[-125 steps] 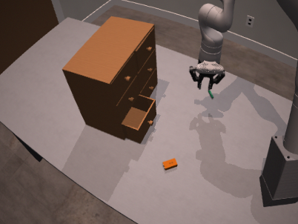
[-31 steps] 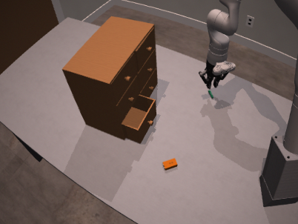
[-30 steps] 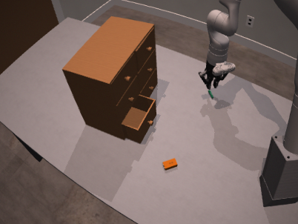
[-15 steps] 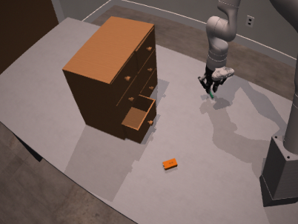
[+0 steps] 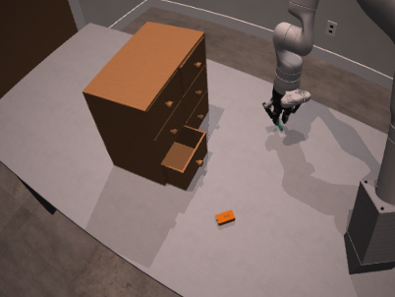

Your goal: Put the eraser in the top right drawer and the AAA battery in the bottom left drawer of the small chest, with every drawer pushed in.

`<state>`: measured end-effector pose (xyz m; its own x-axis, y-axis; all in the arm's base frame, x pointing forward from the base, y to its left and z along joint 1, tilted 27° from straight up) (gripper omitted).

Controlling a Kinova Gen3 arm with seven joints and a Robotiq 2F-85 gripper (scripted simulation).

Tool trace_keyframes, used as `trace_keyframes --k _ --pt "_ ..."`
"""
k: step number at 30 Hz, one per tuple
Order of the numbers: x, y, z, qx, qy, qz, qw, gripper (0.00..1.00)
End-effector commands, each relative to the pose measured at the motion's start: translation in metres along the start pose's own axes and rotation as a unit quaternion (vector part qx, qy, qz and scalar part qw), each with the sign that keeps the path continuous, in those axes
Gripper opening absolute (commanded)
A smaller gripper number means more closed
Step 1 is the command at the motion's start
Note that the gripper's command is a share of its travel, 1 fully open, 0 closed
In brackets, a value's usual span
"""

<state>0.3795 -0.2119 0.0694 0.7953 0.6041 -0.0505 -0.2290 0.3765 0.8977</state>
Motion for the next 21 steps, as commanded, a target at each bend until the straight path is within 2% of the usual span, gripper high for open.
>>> trace_keyframes --k 1,21 --pt "-0.0018 -0.0014 0.0042 -0.005 -0.003 -0.002 1.0 0.24" --pt "-0.003 -0.0013 0.0079 -0.005 -0.003 -0.002 1.0 0.24"
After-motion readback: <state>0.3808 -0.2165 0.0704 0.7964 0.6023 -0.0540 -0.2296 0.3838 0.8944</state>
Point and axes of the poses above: the point where the finger pads meet when closed, its own y axis back along the fingers, its own x axis across the jaws, z = x × y, the point moved 6 cm from there along y, back along the fingers, and after that the axes turned 10 degrees about -y, right-handed, at the moved point
